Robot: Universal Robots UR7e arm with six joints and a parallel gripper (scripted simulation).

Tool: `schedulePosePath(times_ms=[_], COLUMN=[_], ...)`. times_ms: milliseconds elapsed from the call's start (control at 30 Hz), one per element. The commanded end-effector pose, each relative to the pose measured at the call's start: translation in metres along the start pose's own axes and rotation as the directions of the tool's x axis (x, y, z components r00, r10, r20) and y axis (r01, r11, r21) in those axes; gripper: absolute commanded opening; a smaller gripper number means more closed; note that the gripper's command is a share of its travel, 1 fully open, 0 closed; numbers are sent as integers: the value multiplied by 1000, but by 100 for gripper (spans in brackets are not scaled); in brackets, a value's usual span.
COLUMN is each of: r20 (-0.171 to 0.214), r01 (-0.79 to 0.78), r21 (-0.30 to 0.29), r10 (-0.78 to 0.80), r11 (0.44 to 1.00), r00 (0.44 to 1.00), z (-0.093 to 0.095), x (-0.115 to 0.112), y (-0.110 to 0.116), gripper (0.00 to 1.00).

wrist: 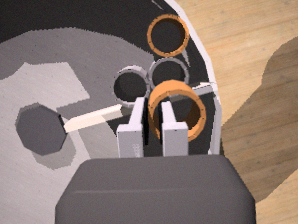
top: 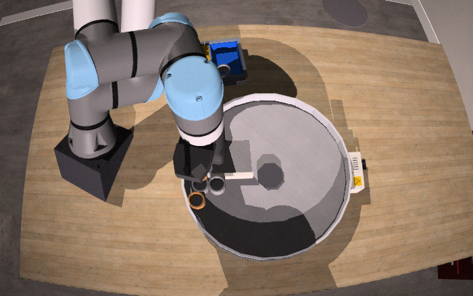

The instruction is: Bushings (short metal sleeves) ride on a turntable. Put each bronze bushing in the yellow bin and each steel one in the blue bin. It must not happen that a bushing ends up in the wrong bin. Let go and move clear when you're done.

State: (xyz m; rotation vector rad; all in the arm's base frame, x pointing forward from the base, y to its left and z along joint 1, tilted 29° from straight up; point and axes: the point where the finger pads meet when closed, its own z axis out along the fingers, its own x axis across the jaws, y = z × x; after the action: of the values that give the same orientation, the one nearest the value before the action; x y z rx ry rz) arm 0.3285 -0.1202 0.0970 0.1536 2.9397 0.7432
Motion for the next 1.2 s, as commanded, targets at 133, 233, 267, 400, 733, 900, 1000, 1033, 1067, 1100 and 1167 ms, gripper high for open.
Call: schedulePosePath(times_ms=[133,233,267,400,733,900,1000,1033,1067,1100,1167], r20=[-1,-1,-1,-1,0,0,0,0,0,0,0], r01=[-154,-199,-199,-214,-360,-360,-442,-444,-458,-469,-493], r21=[1,1,1,1,2,2,2,2,1,2,2], r10=[154,199,199,214,360,360,442,444,458,469,493], r11=[988,980,980,977,933,933,897,896,889,883,870], r00=[988,980,980,977,933,933,897,896,889,883,870], z=[-2,-2,-2,-2,-2,-2,-2,-2,-2,-2,-2], x=[17,21,21,23,38,38,47,47,49,50,53], y=[51,66,66,71,122,122,152,152,158,162,171], gripper=[0,0,0,0,0,0,0,0,0,0,0])
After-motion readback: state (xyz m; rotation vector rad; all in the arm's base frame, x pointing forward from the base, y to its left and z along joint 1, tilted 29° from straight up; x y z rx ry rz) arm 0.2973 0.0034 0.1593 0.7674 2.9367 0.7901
